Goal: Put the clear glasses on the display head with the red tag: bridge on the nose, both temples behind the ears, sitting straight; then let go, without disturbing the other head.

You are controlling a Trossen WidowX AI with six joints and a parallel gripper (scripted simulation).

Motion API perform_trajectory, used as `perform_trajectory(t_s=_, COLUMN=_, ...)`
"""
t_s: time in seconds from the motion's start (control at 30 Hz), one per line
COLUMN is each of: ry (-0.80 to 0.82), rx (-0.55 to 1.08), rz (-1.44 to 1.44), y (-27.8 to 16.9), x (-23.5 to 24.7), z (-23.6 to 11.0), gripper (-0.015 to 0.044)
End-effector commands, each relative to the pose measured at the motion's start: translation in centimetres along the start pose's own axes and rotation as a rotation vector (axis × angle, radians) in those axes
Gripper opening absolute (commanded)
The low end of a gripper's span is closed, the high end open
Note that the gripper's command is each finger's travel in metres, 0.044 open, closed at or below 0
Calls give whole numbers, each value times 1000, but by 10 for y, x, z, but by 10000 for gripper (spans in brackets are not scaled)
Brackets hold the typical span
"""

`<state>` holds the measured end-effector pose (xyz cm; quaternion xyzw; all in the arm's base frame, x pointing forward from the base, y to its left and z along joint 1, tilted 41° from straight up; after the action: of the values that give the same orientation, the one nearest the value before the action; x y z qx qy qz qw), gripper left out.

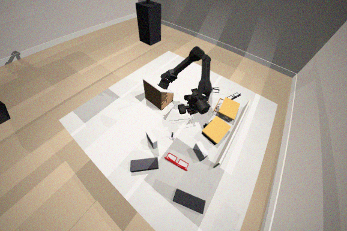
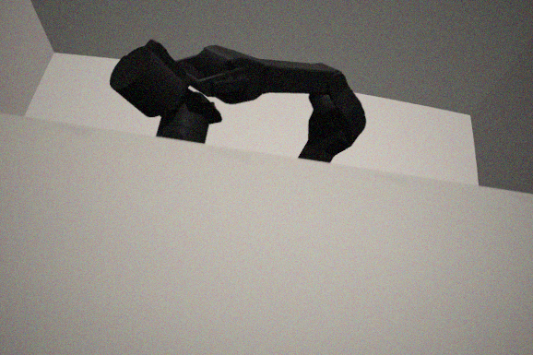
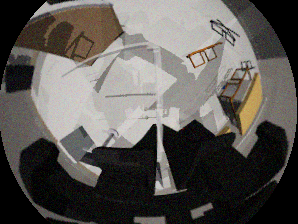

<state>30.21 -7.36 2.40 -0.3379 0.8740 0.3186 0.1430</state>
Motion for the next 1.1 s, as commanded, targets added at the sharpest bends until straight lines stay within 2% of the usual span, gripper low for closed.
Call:
perform_trajectory(t_s=0.0, ry=20, rx=8, rz=-30, y=4, x=-5, z=-4, gripper=0)
perform_trajectory(t_s=0.57, ry=282, rx=83, rz=-343, y=75, x=-62, z=-1, gripper=0)
perform_trajectory(t_s=1.07, ry=458, rx=188, rz=-637, y=149, x=-91, z=-2, gripper=0)
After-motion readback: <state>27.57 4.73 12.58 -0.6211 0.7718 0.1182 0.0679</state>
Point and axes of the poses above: the point midway between the two fingers, 35 mm back from their tips, its own z axis out along the fingers, its own x axis across the jaws, y = z × x, the point moved 5 cm from there along -z, back along the fingers, and after that the axes turned 9 degrees about z, right-handed, at the moved point
